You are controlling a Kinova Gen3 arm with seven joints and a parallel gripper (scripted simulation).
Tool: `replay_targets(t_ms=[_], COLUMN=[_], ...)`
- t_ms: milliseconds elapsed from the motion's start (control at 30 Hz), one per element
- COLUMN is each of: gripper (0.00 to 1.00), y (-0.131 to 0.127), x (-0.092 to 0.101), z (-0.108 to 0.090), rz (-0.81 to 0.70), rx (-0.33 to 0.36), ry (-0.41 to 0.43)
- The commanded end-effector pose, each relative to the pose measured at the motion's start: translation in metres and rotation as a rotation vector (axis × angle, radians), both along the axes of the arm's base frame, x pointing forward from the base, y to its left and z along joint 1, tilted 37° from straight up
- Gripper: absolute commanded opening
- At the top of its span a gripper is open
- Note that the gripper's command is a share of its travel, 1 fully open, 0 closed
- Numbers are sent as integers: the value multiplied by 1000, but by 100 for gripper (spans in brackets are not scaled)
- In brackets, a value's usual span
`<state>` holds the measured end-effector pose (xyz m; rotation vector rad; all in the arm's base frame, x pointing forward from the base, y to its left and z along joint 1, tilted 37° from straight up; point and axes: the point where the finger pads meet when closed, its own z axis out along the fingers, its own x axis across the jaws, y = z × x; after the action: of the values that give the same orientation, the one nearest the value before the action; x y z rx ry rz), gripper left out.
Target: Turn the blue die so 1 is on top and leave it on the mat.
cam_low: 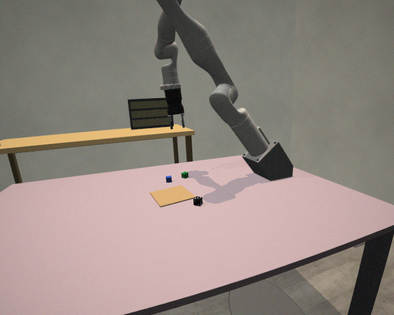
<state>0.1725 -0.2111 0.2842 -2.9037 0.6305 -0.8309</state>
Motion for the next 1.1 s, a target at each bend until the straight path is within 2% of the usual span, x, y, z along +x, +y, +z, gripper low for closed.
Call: replay_targets(t_ms=[0, 167, 233, 733, 800, 1067], gripper=[100, 100, 100, 100, 100, 100], y=[4, 7, 7, 14, 14, 16], x=[6, 18, 18, 44, 44, 53], z=[-6, -13, -13, -39, -39, -51], rz=[64, 203, 203, 594, 594, 756], rx=[-21, -103, -103, -359, -359, -472], ry=[-4, -22, -22, -53, -53, -55])
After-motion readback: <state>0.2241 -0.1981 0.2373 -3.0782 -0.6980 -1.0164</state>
